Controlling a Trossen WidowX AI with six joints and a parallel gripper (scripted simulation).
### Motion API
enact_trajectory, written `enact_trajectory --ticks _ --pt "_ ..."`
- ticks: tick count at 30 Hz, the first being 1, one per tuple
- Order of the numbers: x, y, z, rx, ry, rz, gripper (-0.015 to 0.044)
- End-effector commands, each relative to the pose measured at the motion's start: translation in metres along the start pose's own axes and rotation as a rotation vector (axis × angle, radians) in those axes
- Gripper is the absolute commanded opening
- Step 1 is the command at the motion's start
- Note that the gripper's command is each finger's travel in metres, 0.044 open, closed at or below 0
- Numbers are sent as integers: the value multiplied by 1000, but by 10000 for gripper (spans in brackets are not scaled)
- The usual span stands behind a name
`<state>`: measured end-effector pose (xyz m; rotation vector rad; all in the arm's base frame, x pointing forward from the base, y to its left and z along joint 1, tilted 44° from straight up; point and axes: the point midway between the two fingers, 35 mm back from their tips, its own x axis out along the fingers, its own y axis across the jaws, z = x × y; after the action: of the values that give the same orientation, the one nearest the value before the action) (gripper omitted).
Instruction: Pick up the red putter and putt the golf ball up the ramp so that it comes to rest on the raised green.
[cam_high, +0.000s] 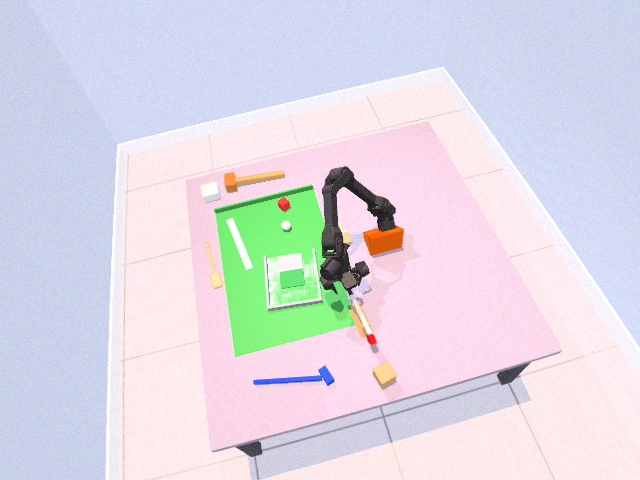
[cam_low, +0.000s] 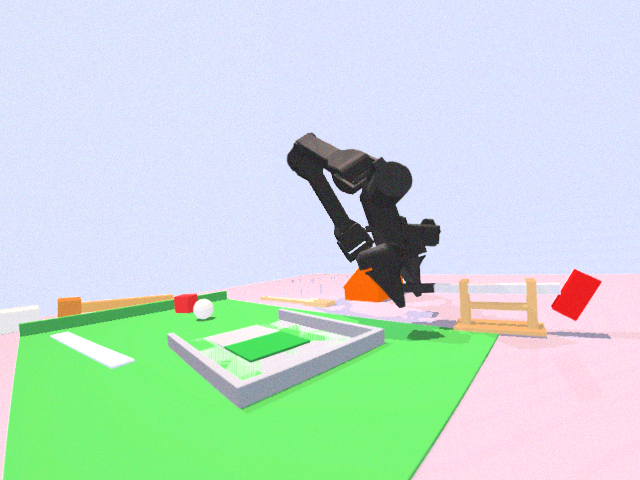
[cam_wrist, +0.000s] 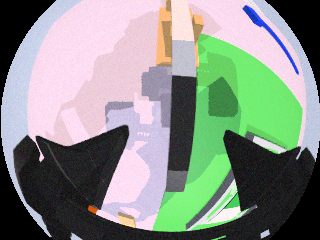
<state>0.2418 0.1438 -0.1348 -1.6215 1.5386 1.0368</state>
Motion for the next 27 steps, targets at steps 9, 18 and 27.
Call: enact_trajectory --ticks 9,18,27 --pt "6 0 -2 0 1 1 309" --pt "6 0 -2 0 1 1 72" --pt "3 0 -1 0 1 1 0"
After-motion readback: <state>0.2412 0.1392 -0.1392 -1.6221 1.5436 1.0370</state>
